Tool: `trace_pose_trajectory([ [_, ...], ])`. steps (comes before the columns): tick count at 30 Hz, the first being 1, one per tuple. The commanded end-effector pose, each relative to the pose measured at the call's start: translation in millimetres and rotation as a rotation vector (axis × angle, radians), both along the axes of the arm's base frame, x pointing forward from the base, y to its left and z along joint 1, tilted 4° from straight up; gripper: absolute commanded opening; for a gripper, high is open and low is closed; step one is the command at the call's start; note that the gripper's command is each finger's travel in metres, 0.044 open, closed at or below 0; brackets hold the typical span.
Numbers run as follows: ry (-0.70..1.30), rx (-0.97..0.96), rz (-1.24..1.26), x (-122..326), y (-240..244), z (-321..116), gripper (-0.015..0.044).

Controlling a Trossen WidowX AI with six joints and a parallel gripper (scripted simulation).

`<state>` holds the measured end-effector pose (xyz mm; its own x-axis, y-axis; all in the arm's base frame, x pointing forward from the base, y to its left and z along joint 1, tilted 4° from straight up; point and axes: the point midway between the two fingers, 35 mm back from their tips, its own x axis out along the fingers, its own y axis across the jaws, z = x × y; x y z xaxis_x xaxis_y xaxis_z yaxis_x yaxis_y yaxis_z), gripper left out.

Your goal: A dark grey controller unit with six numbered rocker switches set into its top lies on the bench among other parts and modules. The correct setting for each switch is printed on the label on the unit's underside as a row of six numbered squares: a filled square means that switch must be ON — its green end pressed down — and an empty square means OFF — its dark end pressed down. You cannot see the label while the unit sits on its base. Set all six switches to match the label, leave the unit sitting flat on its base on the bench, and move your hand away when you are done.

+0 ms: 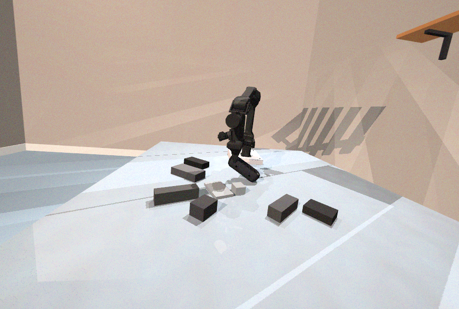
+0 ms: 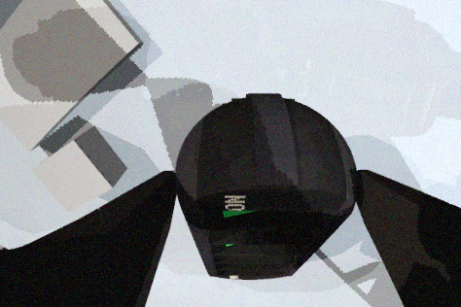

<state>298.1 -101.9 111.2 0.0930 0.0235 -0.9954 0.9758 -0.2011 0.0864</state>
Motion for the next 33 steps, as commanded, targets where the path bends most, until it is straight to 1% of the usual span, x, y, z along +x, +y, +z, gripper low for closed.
trace_pose_trajectory([
  [1, -0.004, -0.006, 0.001, 1, 4, 5, 0.0336],
  [33, 0.008, -0.063, -0.004, 4, 25, 20, 0.0336],
])
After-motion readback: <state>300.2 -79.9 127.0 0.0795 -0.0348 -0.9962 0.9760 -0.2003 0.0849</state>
